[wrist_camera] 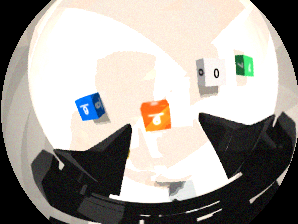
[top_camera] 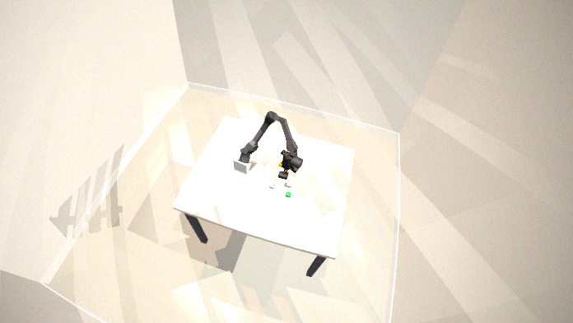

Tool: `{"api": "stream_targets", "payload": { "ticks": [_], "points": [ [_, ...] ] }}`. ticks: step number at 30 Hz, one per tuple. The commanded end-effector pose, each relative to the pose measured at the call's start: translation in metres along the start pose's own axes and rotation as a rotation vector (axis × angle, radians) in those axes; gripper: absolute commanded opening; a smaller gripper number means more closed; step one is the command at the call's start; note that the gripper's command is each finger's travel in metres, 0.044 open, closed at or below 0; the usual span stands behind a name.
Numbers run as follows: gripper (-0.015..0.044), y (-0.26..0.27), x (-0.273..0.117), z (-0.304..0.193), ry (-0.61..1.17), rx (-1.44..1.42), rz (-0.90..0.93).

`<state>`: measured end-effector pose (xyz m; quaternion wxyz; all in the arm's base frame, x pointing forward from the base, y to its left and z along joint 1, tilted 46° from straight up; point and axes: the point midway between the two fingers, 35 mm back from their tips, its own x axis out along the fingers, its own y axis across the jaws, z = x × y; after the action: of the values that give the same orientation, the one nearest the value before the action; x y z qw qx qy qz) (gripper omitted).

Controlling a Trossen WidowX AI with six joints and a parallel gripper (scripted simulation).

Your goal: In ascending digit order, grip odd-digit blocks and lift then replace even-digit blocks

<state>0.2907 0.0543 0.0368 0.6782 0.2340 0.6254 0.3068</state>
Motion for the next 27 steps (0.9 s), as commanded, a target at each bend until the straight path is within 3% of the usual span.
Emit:
{"api": "stream_targets", "payload": {
  "ticks": [1, 6, 17, 27],
  "points": [
    [0.0400, 0.0003, 0.0080, -0.0023, 0.006, 0.010, 0.007],
    [0.0400, 0.0006, 0.0133, -0.0027, 0.006, 0.010, 0.008],
    [0.0120, 0.0006, 0.0133, -0.0027, 0.006, 0.010, 0.008],
    [0.0120, 0.0006, 0.0133, -0.0027, 0.006, 0.010, 0.008]
  ]
}}
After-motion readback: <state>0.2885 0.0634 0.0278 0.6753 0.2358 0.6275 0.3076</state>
